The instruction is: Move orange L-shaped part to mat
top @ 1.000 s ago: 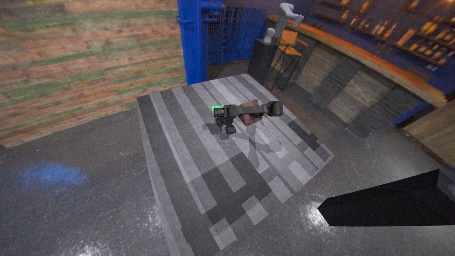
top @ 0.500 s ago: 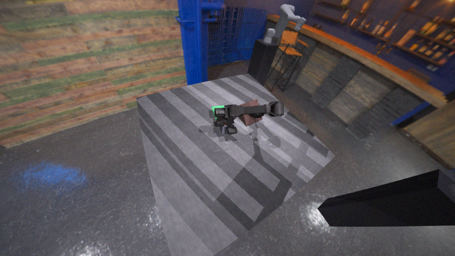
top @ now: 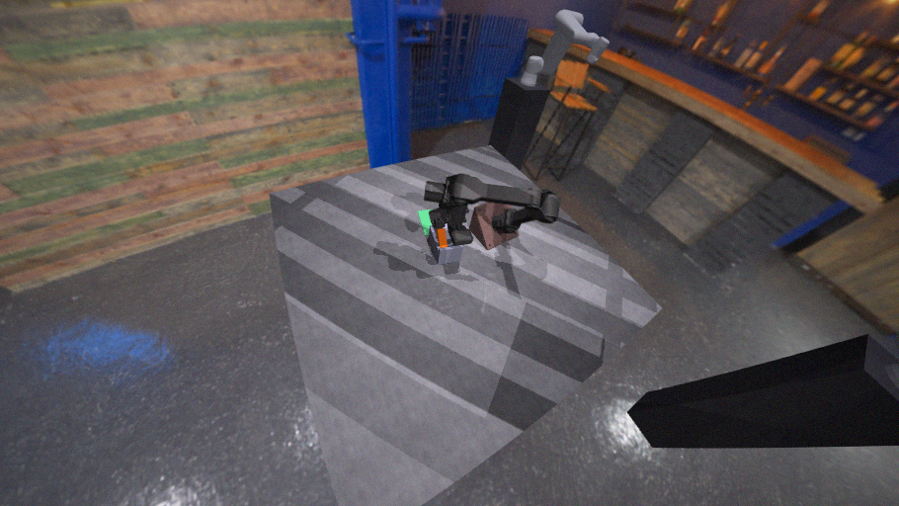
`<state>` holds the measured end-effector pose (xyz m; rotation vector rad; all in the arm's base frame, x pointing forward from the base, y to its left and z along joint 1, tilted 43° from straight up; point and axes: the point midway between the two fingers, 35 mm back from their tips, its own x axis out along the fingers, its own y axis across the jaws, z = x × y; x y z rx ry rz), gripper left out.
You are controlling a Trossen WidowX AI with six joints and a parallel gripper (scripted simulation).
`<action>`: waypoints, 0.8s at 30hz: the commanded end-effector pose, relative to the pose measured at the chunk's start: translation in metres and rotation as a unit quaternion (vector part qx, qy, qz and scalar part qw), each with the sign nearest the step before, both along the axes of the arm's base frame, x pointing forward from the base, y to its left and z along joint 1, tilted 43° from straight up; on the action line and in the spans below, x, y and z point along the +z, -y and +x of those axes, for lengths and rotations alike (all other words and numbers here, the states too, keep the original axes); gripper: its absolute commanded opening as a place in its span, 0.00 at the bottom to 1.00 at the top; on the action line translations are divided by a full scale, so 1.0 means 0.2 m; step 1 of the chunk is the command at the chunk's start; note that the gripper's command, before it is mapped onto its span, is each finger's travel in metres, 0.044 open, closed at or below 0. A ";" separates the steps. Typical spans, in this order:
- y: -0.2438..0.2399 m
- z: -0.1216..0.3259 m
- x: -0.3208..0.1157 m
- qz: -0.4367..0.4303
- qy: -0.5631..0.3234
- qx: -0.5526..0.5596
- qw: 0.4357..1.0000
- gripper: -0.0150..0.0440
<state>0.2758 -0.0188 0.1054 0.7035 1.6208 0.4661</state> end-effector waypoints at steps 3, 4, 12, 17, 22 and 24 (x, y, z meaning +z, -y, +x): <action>0.00 0.00 0.00 0.000 0.000 -0.001 1.000 0.56; 0.00 0.00 0.00 0.000 0.000 -0.001 1.000 0.56; 0.00 0.00 0.00 0.000 0.000 -0.001 1.000 0.56; 0.00 0.00 0.00 0.000 0.000 -0.001 1.000 0.56; 0.00 0.00 0.00 0.000 0.000 -0.001 1.000 0.56; 0.00 0.00 0.00 0.000 0.005 0.004 1.000 0.60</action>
